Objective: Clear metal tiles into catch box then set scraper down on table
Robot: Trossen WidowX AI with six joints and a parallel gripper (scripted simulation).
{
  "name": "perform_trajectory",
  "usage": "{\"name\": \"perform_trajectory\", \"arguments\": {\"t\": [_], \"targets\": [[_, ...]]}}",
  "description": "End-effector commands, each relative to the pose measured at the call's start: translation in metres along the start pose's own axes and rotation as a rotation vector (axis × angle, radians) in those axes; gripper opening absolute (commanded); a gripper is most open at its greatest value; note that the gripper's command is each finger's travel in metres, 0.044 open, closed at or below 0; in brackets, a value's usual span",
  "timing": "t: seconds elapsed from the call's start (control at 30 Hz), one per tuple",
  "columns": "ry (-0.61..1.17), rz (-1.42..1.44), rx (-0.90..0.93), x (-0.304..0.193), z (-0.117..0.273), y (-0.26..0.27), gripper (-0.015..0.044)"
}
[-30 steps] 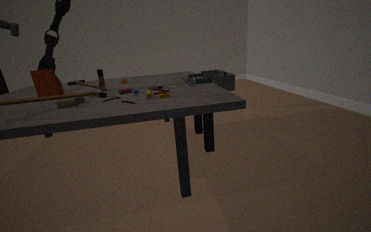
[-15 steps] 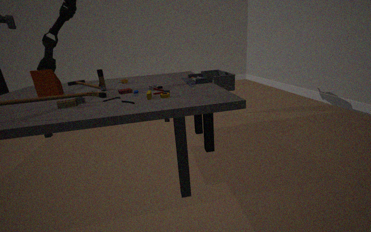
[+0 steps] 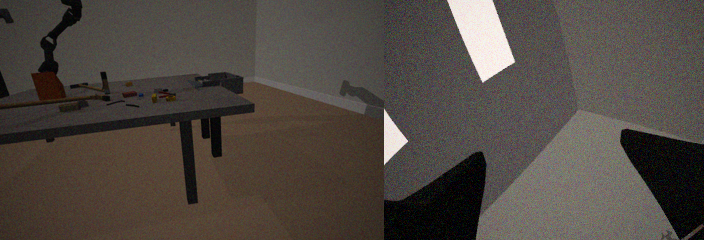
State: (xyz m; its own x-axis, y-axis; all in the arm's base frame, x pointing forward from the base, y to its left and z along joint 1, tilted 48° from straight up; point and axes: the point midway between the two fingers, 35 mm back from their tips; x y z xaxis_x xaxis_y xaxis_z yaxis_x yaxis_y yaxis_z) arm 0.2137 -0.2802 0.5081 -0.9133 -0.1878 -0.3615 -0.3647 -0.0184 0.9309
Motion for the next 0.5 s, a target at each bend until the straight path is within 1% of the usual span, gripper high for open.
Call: {"name": "perform_trajectory", "arguments": {"t": [0.0,0.47], "targets": [[0.056,0.027,-0.015,-0.009,0.015,0.003,0.0440],[0.279,0.149,-0.074,-0.036,0.072,0.009,0.0440]]}}
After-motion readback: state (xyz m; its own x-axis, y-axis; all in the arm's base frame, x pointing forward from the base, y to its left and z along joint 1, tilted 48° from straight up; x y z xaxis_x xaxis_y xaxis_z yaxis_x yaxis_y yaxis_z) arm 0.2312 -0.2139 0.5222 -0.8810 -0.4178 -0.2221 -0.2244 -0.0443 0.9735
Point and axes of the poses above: the point midway between the two fingers, 35 mm back from their tips, its own z axis back along the fingers, its own y axis across the jaws, x = y × z, and after that the axes turned 11 degrees about -z, right-handed
